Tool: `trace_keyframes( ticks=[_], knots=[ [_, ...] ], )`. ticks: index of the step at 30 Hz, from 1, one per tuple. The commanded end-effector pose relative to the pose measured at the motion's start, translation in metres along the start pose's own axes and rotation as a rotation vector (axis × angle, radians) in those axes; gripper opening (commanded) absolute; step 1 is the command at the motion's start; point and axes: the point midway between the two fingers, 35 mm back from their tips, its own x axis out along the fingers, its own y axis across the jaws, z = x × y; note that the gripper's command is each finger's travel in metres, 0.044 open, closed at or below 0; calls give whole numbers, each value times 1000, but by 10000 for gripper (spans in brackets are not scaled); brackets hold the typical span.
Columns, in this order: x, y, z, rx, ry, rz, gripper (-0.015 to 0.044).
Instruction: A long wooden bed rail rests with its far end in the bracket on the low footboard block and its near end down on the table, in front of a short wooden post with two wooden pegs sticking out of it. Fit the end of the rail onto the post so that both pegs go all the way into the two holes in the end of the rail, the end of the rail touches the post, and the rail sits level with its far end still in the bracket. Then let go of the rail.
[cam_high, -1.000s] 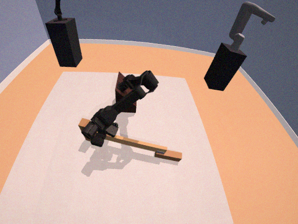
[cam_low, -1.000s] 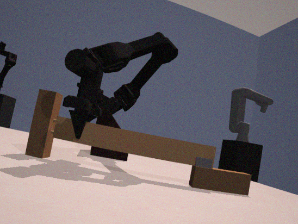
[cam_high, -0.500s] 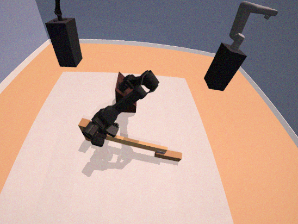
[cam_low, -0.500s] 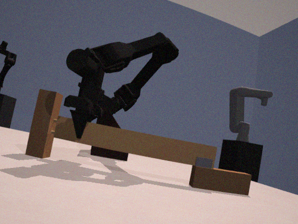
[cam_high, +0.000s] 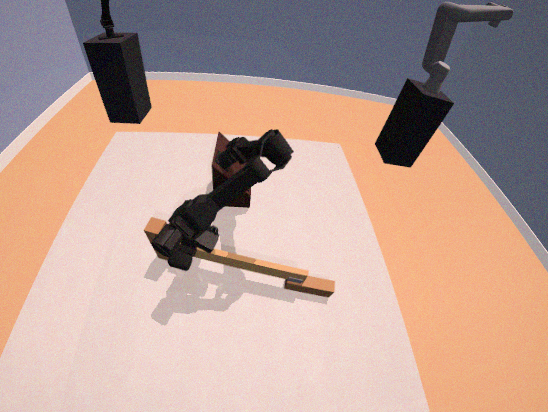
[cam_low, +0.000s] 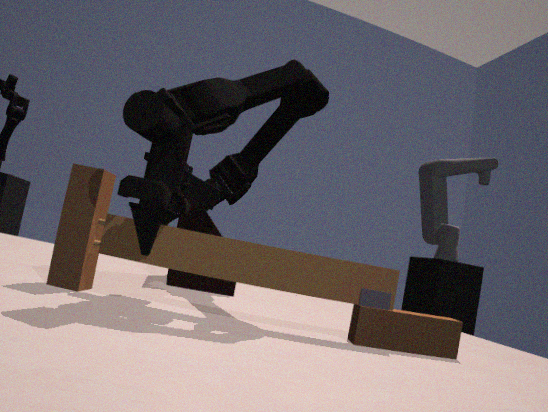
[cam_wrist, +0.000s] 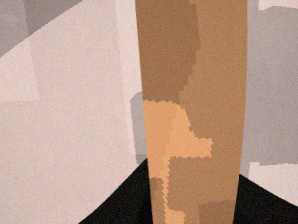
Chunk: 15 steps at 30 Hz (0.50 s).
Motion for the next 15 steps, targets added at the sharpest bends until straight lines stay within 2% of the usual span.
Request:
trace_keyframes(
  ticks=[1,15],
  knots=[
    [0,0,0,2,-2,-2,0],
    [0,0,-5,2,-2,-3,0]
  ],
)
